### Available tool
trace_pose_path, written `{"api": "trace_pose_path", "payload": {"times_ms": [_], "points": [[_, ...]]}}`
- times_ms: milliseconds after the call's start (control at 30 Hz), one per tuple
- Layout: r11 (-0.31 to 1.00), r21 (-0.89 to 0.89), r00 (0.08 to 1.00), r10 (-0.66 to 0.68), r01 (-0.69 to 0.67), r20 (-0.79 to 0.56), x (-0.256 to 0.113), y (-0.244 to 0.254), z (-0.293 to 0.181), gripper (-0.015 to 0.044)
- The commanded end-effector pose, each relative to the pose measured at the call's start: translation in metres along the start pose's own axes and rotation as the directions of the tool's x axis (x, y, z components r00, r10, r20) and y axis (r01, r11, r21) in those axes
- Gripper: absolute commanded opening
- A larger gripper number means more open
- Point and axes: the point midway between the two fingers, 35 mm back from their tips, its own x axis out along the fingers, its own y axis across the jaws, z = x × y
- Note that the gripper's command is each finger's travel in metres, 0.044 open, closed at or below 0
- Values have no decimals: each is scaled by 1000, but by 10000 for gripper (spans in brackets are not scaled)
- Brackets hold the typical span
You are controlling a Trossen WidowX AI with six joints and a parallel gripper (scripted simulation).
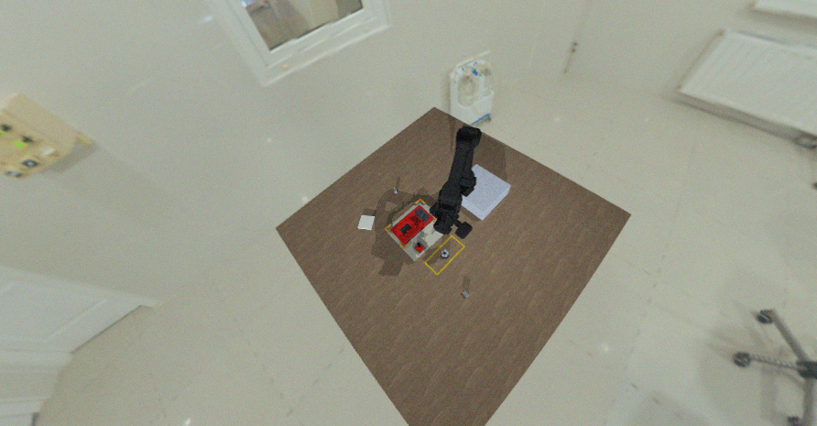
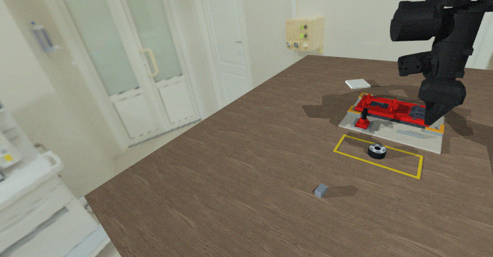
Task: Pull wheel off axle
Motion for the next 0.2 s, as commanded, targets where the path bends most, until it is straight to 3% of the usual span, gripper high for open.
{"api": "trace_pose_path", "payload": {"times_ms": [0,167], "points": [[1000,5,1000,-1,1,-8,1,-1,-2,440],[1000,5,1000,-1,1,-8,1,-1,-2,440]]}}
